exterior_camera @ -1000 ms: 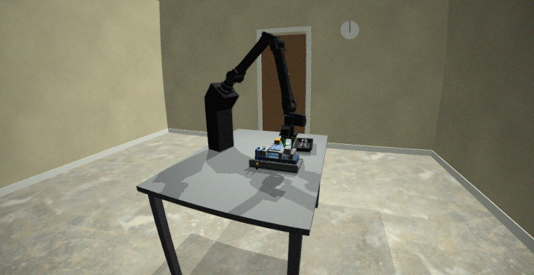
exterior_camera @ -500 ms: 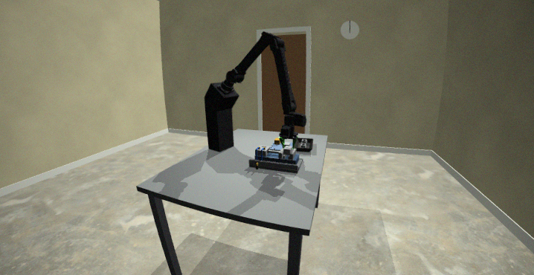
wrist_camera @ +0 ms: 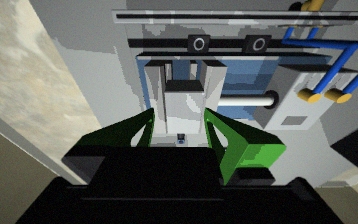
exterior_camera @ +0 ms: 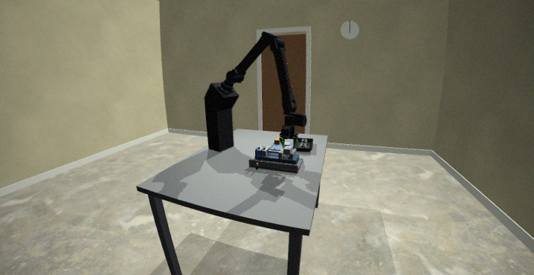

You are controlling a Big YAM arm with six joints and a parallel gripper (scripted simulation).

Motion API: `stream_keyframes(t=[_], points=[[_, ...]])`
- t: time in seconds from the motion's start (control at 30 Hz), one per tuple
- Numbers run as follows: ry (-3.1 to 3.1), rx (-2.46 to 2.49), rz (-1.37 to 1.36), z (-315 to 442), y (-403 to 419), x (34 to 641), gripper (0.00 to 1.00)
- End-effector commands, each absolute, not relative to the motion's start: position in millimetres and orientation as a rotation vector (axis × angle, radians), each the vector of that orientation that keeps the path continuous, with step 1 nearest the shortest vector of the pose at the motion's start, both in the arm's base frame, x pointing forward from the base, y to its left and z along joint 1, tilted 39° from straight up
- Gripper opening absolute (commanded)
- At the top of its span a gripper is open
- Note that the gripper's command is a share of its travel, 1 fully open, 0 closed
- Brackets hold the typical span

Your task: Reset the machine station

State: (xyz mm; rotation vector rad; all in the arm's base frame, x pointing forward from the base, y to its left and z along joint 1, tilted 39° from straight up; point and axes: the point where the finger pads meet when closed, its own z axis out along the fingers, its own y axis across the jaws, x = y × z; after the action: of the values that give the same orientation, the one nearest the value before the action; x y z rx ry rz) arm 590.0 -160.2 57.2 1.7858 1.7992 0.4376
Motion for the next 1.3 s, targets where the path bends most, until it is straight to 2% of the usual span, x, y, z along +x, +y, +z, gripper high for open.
stream_keyframes(t=[0.0, 1.27], points=[[1.784, 1.753, 0.463, 80, -151, 597, 0.64], [1.798, 1.766, 0.453, 93, -146, 574, 0.64]])
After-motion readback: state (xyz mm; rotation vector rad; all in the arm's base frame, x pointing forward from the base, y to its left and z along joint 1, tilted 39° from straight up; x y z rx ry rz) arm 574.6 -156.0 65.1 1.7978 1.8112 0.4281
